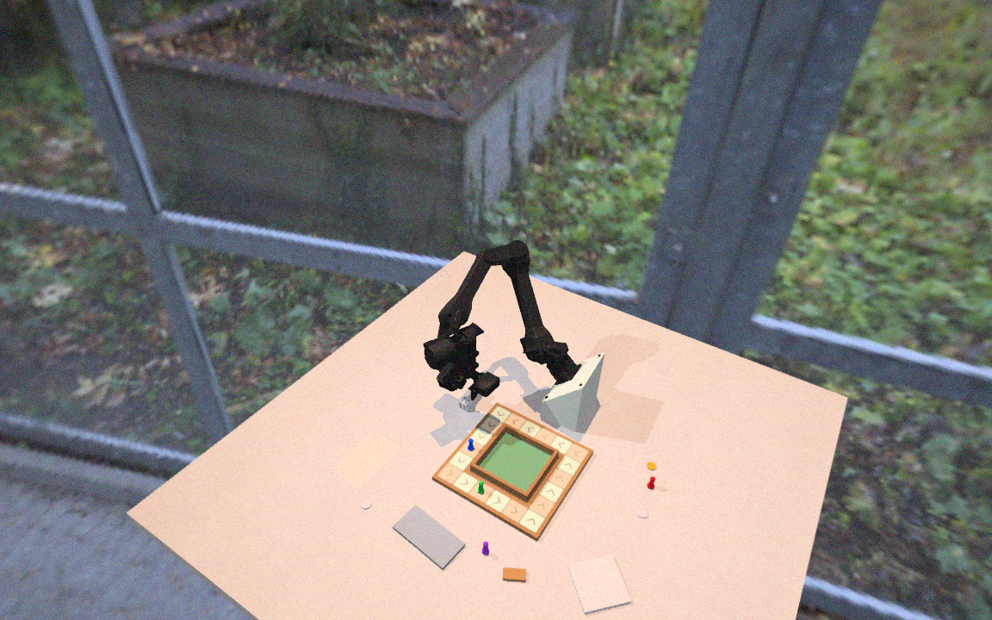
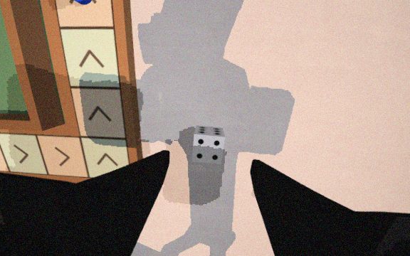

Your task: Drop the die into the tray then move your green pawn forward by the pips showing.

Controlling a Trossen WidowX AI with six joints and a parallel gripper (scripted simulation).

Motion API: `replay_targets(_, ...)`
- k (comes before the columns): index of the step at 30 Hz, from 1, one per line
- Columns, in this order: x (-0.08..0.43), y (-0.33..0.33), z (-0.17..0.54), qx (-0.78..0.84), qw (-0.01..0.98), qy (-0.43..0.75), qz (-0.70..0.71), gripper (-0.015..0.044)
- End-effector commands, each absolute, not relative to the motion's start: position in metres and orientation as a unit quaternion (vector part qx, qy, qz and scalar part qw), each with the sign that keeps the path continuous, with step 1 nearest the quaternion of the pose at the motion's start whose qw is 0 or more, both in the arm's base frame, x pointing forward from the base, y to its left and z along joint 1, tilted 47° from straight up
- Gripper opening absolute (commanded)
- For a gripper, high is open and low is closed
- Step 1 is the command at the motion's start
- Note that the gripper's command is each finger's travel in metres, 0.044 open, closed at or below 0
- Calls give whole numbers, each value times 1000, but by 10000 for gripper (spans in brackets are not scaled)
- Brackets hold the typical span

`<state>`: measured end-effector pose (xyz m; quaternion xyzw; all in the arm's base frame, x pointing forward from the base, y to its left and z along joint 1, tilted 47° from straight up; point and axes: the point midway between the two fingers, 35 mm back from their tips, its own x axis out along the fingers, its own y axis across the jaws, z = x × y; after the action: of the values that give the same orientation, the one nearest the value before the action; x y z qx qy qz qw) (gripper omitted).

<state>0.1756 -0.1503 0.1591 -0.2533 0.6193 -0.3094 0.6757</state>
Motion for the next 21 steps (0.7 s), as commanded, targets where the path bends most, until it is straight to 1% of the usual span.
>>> replay_targets(1, 174, -155, 152, -254, 674, 622, -307, 275)
replay_targets(21, 175, -176, 133, -253, 674, 622, -308, 275)
